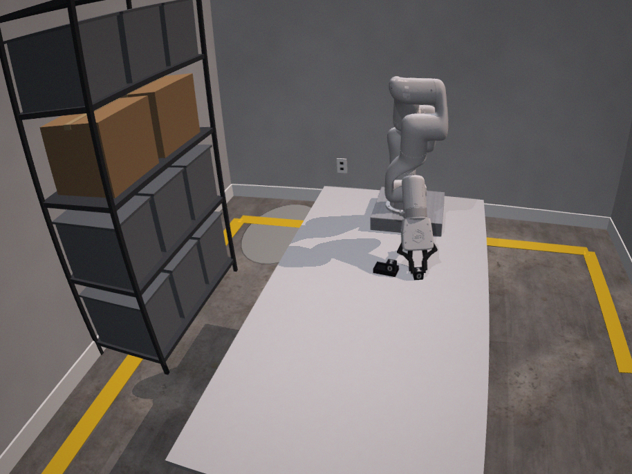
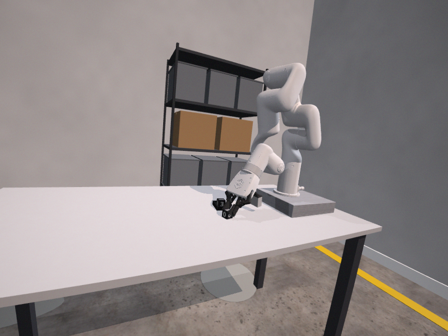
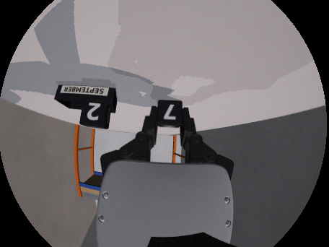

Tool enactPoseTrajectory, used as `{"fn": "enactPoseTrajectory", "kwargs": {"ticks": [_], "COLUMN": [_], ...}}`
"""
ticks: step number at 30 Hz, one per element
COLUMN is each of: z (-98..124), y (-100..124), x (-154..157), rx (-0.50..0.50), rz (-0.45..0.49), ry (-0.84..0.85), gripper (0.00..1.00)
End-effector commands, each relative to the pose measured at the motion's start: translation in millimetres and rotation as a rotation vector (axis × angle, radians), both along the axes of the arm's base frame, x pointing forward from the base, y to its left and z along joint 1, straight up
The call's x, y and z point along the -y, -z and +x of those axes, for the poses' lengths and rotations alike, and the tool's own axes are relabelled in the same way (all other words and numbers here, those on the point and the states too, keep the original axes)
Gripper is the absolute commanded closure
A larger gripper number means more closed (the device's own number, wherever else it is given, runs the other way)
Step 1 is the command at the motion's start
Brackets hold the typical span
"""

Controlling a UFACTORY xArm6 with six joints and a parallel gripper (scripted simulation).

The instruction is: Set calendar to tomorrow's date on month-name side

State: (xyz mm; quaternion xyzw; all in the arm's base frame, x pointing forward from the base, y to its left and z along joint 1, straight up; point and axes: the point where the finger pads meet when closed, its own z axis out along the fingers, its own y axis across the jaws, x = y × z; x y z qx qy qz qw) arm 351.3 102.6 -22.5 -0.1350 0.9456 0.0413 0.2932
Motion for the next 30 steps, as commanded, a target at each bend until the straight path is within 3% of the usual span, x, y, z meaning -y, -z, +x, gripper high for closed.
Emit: {"fn": "enactPoseTrajectory", "kwargs": {"ticks": [1, 12, 23, 30], "z": [0.6, 0.8, 1.1, 1.1], "y": [-0.8, -20.1, -62.5, -70.1], "x": [-0.2, -0.2, -0.4, -0.4], "rx": [0.002, 0.002, 0.002, 0.002], "rz": [0.001, 0.001, 0.001, 0.001], "ry": [0.0, 0.0, 0.0, 0.0], "gripper": [0.73, 0.73, 0.73, 0.73]}}
